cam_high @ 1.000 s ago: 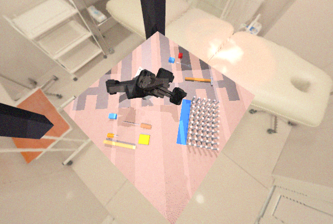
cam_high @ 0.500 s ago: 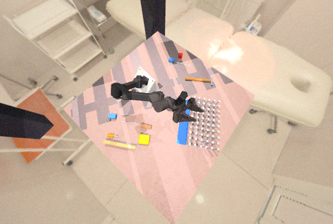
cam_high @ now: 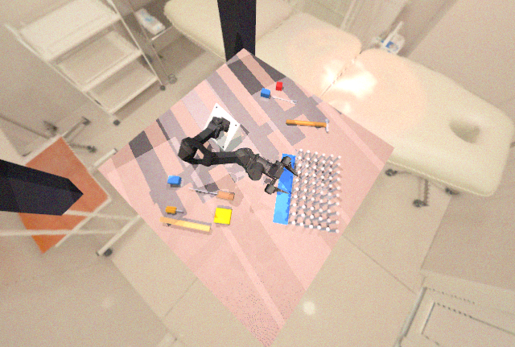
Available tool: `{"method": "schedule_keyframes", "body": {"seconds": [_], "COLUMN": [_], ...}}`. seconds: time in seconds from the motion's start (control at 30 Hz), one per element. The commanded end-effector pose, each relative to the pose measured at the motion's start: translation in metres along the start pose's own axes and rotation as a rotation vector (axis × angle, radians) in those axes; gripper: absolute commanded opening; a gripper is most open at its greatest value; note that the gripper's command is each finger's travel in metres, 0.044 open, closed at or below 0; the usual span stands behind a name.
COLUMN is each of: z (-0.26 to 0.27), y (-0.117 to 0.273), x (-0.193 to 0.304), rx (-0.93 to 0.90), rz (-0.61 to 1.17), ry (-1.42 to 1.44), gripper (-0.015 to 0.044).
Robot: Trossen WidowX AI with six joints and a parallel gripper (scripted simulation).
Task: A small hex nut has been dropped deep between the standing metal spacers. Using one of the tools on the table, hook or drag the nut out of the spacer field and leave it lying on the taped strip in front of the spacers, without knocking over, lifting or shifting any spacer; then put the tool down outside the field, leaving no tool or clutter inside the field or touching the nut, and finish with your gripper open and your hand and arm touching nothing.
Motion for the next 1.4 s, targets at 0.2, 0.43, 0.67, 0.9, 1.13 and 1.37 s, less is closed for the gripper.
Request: {"method": "schedule_keyframes", "body": {"seconds": [0.2,0.43,0.67,0.9,1.13,1.37], "z": [0.007,0.007,0.007,0.007,0.007,0.002], "y": [0.021,0.021,0.021,0.021,0.021,0.019], "x": [0.073,0.073,0.073,0.073,0.073,0.074], "rx": [0.034,0.034,0.034,0.034,0.034,0.080], "rz": [0.229,0.229,0.229,0.229,0.229,0.300], "ry": [-0.308,-0.308,-0.308,-0.308,-0.308,-0.447], "gripper": [0.0440,0.0440,0.0440,0.0440,0.0440,0.0440]}}
Point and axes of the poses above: the point midway between the two fingers, 35 mm back from their tips, its own y axis back along the fingers, its own z axis across the jaws, x = y × z, the point moved 10 cm from there along y, back along the fingers, and after that the axes turned 1 degree about y, right-handed, at the moved point
